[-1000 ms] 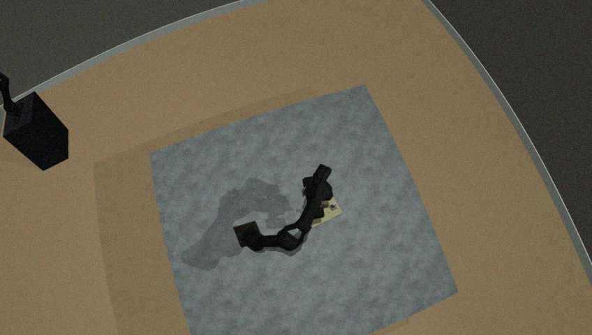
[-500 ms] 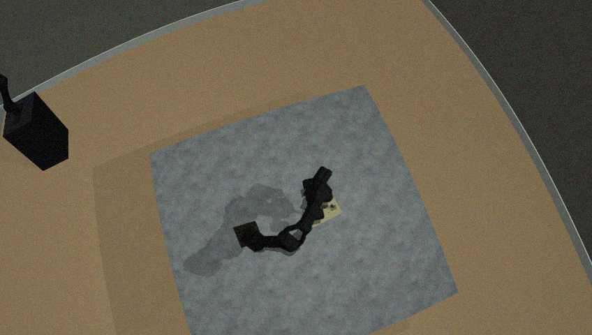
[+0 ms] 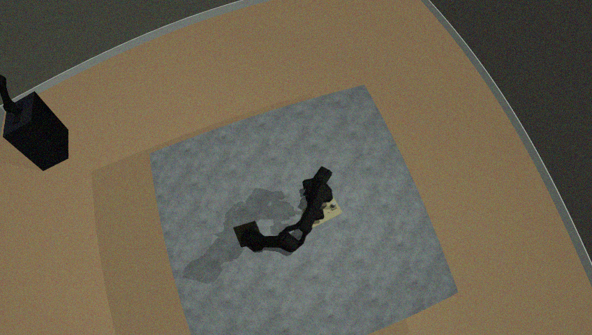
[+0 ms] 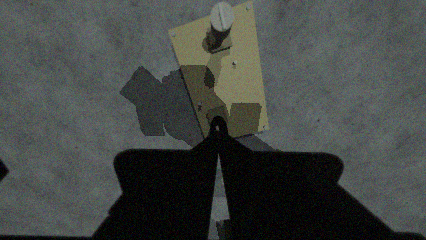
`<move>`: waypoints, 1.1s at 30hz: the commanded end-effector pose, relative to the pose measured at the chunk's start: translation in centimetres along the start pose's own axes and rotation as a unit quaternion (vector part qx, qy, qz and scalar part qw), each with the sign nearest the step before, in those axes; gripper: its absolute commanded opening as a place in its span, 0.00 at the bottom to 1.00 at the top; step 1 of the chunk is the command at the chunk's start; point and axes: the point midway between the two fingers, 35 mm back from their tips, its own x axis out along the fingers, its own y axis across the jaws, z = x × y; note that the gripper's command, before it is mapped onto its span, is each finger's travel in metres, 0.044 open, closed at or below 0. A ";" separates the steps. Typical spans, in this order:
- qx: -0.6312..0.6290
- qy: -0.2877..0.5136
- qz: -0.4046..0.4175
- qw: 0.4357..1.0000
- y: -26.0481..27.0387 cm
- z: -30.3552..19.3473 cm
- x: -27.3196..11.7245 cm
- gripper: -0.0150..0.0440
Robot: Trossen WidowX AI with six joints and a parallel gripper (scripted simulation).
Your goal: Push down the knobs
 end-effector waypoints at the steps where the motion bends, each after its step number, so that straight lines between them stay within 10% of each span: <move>1: -0.001 -0.001 -0.001 1.000 0.0 0.0 0.1 0.25; 33: -0.001 -0.001 -0.001 1.000 -0.1 0.0 0.6 0.25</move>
